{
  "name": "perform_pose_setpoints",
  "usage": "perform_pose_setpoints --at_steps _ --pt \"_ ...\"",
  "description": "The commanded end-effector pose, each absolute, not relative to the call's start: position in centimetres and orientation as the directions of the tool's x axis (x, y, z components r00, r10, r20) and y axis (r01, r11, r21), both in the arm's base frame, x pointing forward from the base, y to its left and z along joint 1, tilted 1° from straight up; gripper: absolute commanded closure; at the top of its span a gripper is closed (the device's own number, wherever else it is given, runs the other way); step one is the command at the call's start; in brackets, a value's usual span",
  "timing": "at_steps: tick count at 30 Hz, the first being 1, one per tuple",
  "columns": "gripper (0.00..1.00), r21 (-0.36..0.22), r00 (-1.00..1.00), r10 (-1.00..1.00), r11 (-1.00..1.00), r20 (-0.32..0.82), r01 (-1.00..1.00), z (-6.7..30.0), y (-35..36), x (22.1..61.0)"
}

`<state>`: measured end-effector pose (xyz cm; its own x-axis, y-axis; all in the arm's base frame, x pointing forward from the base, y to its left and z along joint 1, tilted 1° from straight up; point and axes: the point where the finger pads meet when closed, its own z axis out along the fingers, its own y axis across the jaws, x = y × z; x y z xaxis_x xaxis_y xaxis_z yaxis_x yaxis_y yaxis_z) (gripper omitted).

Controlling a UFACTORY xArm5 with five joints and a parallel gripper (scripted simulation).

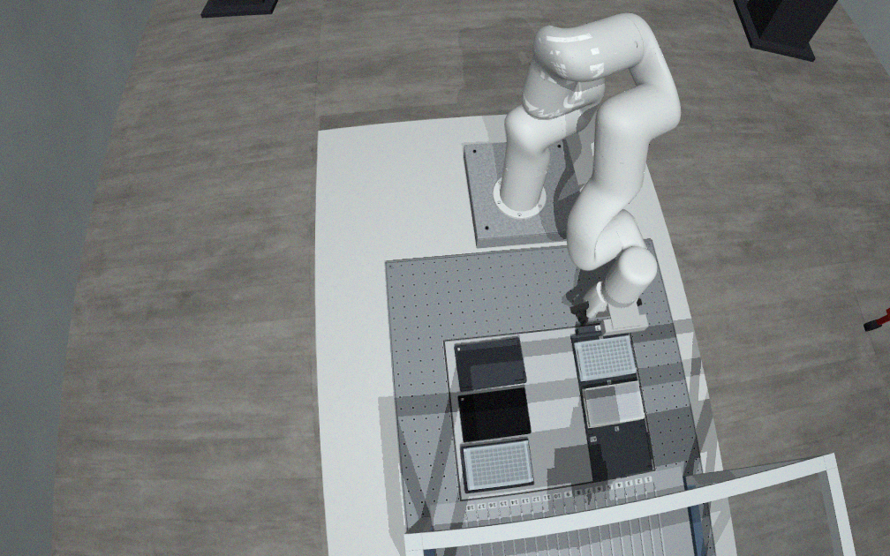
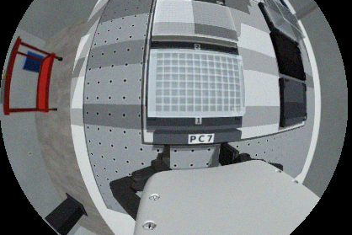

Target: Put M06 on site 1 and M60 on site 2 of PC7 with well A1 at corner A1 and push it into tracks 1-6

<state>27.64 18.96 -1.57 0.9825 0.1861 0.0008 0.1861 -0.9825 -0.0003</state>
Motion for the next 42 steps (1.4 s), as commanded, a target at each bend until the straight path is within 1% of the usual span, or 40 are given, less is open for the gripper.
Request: perform_pose_setpoints --at_steps 1,12,42 --pt "0.19 -0.001 0.983 0.186 -0.983 0.003 0.186 -1.7 19.0 27.7" --pt "0.19 -0.001 0.983 0.186 -0.983 0.003 0.186 -1.7 19.0 27.7" --pt "0.19 -0.002 0.983 0.186 -0.983 0.004 0.186 -1.7 19.5 30.5"
